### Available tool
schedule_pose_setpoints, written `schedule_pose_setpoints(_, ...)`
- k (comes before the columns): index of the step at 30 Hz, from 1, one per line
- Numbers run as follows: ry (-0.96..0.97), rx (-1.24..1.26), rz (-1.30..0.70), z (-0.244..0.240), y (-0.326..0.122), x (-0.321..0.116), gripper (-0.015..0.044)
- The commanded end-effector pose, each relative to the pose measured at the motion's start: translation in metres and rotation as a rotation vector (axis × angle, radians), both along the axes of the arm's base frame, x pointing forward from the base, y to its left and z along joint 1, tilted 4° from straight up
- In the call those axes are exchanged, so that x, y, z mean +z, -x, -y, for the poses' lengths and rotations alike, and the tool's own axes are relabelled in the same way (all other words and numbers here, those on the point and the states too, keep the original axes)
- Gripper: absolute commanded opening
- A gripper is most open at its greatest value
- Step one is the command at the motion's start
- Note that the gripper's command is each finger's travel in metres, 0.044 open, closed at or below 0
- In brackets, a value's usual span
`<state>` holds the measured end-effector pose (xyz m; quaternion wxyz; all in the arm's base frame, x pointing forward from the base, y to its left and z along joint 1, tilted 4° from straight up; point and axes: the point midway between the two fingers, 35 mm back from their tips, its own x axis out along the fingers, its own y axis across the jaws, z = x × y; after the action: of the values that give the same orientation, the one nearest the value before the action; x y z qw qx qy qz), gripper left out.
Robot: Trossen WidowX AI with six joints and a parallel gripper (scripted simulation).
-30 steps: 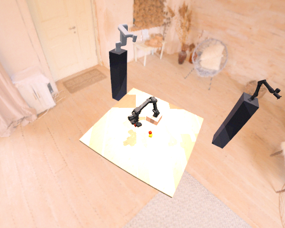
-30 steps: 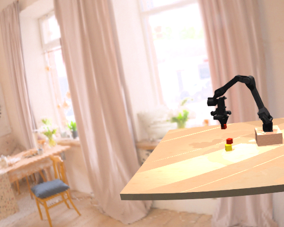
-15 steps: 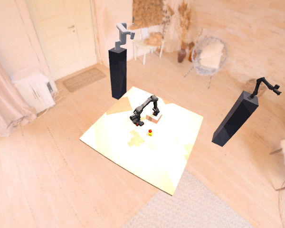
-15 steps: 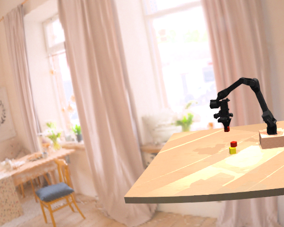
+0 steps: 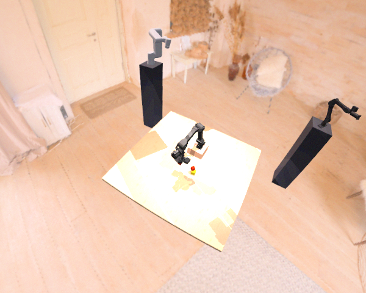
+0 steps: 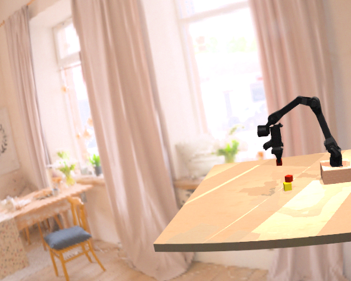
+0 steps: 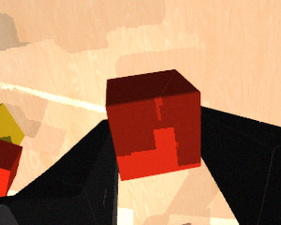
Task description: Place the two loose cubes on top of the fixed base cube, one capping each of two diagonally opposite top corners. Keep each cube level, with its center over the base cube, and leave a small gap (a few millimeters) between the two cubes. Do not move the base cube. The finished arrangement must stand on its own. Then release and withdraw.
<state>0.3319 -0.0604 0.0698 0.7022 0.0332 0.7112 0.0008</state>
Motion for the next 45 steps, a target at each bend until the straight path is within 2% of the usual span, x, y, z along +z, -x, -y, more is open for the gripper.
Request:
schedule_pose_setpoints(1, -0.001, 0.073, 0.018, -0.012, -0.002, 0.004, 0.0105)
schedule_pose_setpoints(45, -0.018, 0.908, 0.061, -0.150, 0.022, 0.007, 0.0105)
